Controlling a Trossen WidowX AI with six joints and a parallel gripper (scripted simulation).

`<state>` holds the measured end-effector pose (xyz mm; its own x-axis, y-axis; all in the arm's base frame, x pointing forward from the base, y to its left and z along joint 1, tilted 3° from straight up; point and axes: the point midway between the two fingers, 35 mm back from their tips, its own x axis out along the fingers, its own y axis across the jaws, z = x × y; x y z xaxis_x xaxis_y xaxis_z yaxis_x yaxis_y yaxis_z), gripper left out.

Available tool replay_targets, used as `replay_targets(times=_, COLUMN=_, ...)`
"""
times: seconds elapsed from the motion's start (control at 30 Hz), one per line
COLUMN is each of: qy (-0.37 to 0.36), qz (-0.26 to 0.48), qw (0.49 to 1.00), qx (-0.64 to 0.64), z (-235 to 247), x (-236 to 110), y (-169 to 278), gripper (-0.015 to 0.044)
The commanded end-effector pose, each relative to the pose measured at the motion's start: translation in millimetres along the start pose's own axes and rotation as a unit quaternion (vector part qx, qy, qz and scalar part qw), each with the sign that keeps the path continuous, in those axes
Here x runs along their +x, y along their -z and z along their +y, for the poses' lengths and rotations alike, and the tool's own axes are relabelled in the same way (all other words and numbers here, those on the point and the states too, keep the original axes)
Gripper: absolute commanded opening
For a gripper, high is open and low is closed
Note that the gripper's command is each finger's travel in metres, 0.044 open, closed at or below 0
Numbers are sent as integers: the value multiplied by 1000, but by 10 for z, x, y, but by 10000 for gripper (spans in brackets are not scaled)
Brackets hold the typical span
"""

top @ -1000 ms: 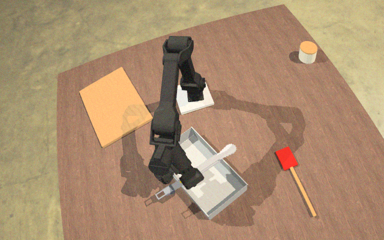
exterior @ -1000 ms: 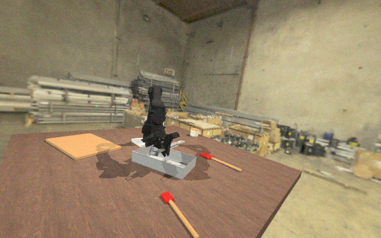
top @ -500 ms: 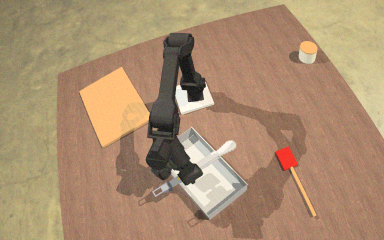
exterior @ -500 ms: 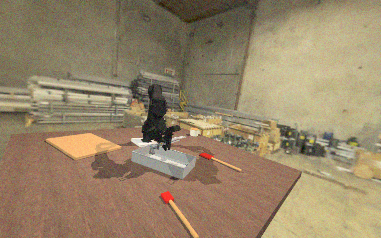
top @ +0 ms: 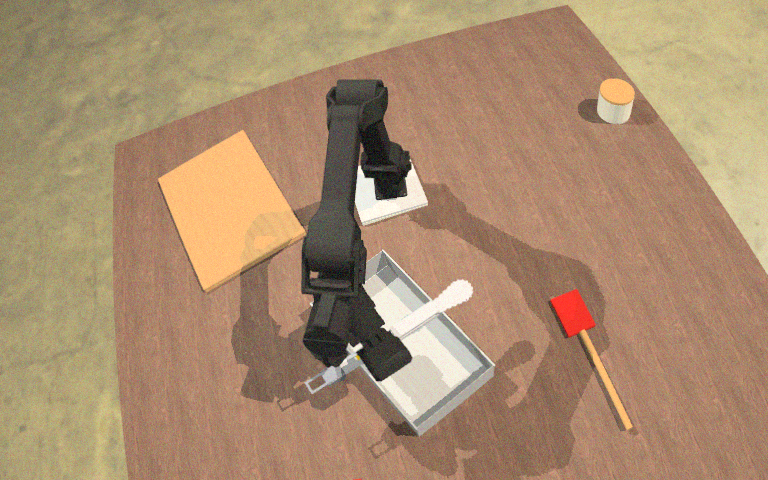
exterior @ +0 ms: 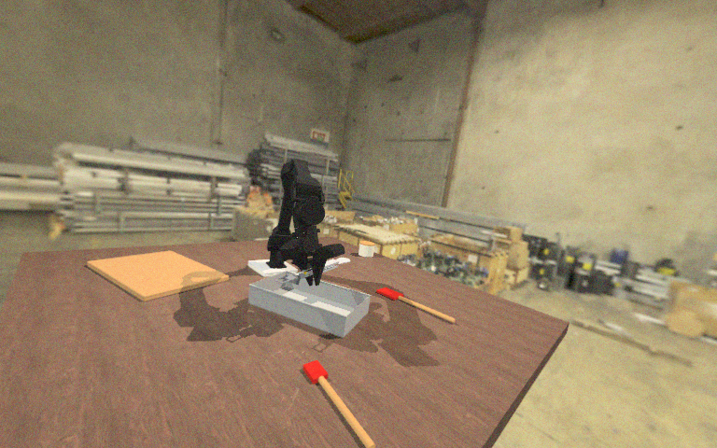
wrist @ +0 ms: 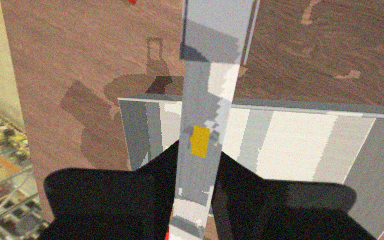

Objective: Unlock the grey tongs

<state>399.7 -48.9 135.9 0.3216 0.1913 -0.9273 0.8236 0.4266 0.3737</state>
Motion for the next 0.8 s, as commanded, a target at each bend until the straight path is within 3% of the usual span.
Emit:
replay_targets(times=0.0, qy=19, qz=-5, qw=1000, qx=1, z=33, x=-32, y=-19, gripper=-150)
replay_targets(times=0.6, qy=148, qz=-10, qw=989, qx=-7, z=4, x=-54, y=3, gripper=-150)
replay_targets(times=0.77, qy=153, qz=-10, qw=988, qx=-8, z=2, x=-57, y=4, gripper=-150)
